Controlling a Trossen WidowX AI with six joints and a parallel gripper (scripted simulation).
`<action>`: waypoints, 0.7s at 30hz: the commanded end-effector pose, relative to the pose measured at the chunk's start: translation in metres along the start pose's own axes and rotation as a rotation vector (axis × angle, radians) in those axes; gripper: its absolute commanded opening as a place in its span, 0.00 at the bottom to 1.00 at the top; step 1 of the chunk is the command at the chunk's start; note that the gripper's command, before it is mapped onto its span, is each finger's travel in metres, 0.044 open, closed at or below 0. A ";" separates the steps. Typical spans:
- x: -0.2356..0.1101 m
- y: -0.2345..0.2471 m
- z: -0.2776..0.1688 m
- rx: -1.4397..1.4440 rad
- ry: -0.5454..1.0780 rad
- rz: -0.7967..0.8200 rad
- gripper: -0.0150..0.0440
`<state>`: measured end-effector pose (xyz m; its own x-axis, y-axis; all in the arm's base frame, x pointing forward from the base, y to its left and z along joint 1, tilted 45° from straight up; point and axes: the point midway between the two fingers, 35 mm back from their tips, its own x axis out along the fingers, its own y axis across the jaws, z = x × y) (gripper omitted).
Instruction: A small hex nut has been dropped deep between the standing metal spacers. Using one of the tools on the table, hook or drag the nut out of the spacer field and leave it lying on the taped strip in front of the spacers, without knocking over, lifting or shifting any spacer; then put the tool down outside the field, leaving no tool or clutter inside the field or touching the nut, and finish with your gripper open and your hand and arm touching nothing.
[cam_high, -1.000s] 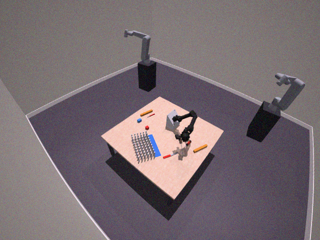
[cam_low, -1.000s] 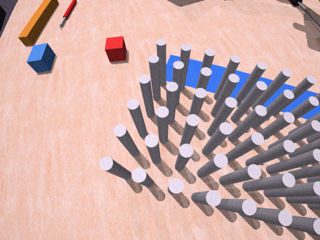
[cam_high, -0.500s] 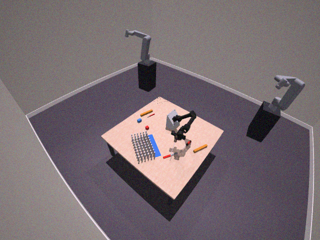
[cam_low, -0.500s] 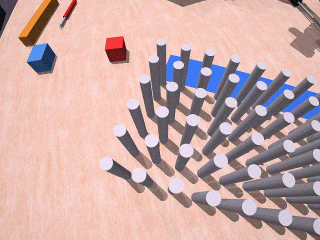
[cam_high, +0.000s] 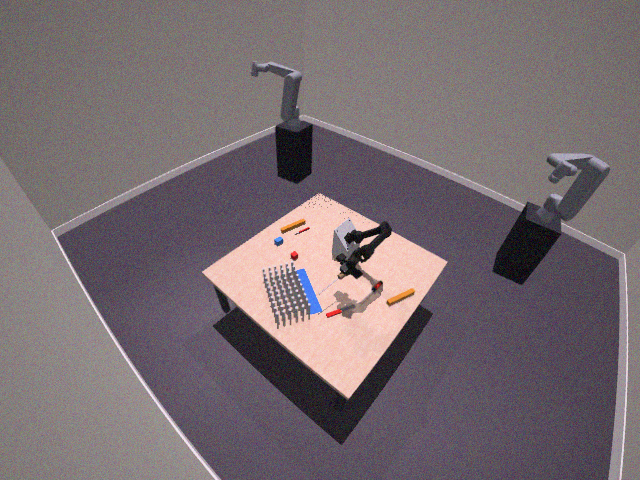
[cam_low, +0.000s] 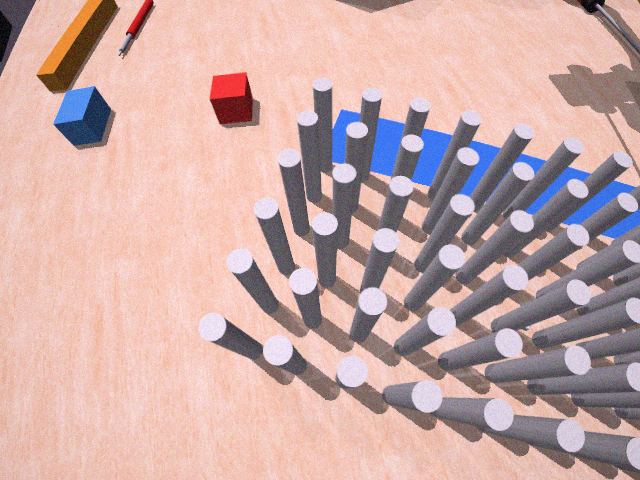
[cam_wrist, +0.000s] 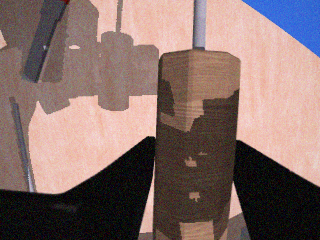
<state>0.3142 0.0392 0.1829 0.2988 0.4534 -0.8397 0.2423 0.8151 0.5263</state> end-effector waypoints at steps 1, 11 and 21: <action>0.000 -0.015 0.006 0.125 -0.019 -0.014 0.25; -0.001 -0.046 0.013 0.418 -0.049 -0.029 0.25; 0.030 -0.040 0.013 0.418 -0.047 -0.034 0.25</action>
<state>0.3215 0.0073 0.1508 0.3337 0.4072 -0.8502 0.5956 0.6080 0.5250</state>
